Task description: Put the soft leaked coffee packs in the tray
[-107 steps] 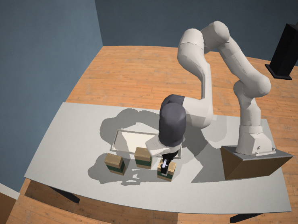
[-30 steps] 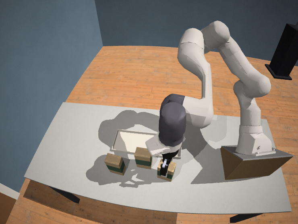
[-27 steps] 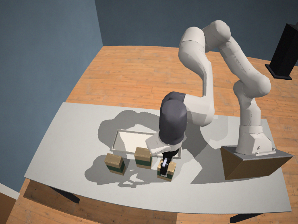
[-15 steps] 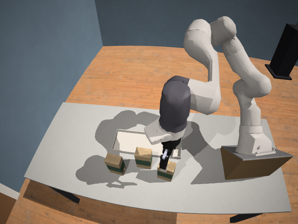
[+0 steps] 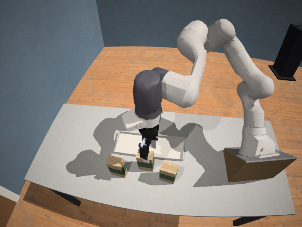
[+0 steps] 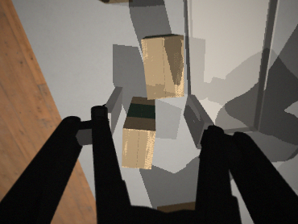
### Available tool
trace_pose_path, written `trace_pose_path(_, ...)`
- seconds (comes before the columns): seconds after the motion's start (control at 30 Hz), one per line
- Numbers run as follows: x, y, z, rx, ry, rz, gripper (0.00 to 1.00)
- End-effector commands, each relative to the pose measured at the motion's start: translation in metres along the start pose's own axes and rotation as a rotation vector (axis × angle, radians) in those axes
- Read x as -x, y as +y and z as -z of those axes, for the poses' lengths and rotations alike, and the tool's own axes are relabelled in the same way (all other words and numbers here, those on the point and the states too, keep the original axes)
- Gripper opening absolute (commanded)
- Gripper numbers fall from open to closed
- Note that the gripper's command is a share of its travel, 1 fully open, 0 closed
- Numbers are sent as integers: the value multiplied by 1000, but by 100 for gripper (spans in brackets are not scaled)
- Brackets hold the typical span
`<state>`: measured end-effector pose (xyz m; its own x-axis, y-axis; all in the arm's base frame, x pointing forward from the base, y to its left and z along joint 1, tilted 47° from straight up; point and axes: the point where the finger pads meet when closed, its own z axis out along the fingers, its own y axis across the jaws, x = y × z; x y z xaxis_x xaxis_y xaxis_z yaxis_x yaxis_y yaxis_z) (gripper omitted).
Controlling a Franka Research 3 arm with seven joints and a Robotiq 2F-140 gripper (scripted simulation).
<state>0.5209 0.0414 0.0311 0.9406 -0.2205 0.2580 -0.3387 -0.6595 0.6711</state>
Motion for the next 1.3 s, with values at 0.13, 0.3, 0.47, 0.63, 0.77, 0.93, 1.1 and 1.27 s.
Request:
trace_pose_path(0.13, -29, 8, -4, 21, -14, 205, 55)
trace_pose_path(0.3, -30, 9, -4, 21, -14, 207, 55)
trace_pose_path(0.47, -30, 9, -5, 21, -14, 207, 55)
trace_pose_path(0.63, -30, 9, -23, 21, -14, 207, 55)
trace_pose_path(0.77, -30, 9, -24, 21, -14, 207, 55)
trace_pose_path(0.93, -30, 9, -24, 21, -14, 207, 55)
trace_pose_path(1.1, -30, 9, -24, 21, -14, 207, 55)
trace_pose_path(1.27, -30, 9, -24, 21, -14, 207, 55)
